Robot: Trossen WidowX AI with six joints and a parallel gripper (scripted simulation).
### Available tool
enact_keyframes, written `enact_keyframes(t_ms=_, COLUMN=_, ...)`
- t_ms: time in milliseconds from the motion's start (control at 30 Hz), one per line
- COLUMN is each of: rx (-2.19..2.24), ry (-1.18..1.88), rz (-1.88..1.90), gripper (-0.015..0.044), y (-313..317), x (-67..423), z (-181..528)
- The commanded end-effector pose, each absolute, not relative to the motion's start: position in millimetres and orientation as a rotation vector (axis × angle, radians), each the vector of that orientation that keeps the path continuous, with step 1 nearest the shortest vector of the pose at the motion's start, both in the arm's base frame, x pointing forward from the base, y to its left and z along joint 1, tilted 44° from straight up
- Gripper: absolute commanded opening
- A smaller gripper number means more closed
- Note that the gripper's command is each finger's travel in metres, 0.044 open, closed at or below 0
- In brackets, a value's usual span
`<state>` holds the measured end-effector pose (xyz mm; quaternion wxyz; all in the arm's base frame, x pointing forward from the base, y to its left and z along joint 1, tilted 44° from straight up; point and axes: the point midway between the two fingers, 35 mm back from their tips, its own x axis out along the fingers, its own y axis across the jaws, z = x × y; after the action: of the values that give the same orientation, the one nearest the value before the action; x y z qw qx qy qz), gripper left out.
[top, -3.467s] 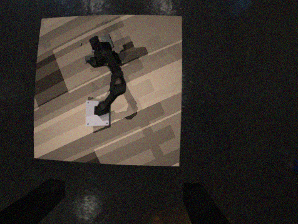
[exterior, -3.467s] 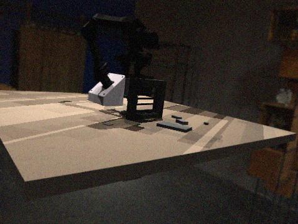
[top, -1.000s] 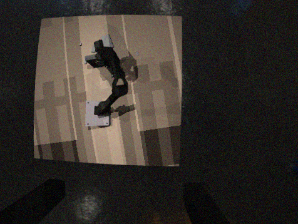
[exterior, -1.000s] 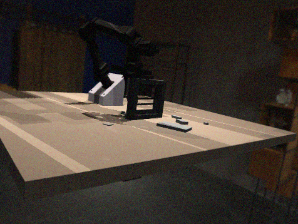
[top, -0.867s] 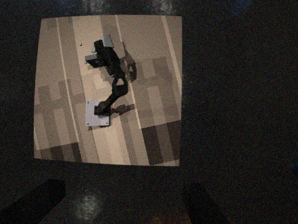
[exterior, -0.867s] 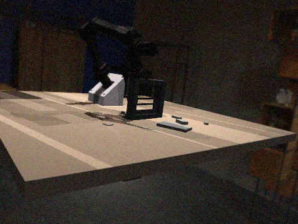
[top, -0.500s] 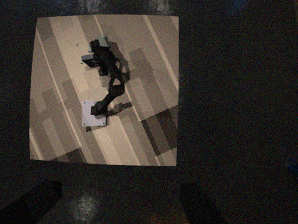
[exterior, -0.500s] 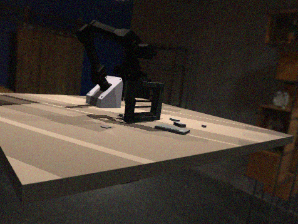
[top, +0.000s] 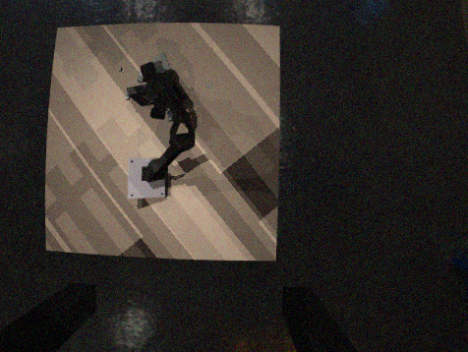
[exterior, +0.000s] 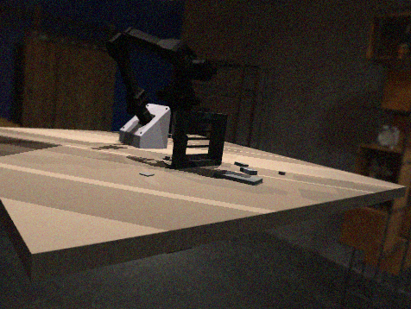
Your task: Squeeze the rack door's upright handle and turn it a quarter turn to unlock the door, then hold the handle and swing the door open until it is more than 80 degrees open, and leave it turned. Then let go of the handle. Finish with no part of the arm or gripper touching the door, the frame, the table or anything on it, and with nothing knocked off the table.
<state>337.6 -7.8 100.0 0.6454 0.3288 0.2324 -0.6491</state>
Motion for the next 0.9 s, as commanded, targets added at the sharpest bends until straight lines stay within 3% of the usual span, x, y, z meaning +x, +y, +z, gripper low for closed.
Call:
enact_keyframes(t_ms=0, rx=0.771, ry=0.508, rz=-1.487, gripper=0.0025, y=-9.4, x=338.5, z=100.0)
enact_keyframes(t_ms=233, rx=0.771, ry=0.508, rz=-1.487, gripper=0.0025, y=-9.4, x=338.5, z=100.0)
enact_keyframes(t_ms=567, rx=0.771, ry=0.508, rz=-1.487, gripper=0.0288, y=-9.4, x=338.5, z=100.0)
enact_keyframes(t_ms=867, rx=0.518, ry=0.726, rz=-1.362, gripper=0.0297, y=-9.4, x=338.5, z=100.0)
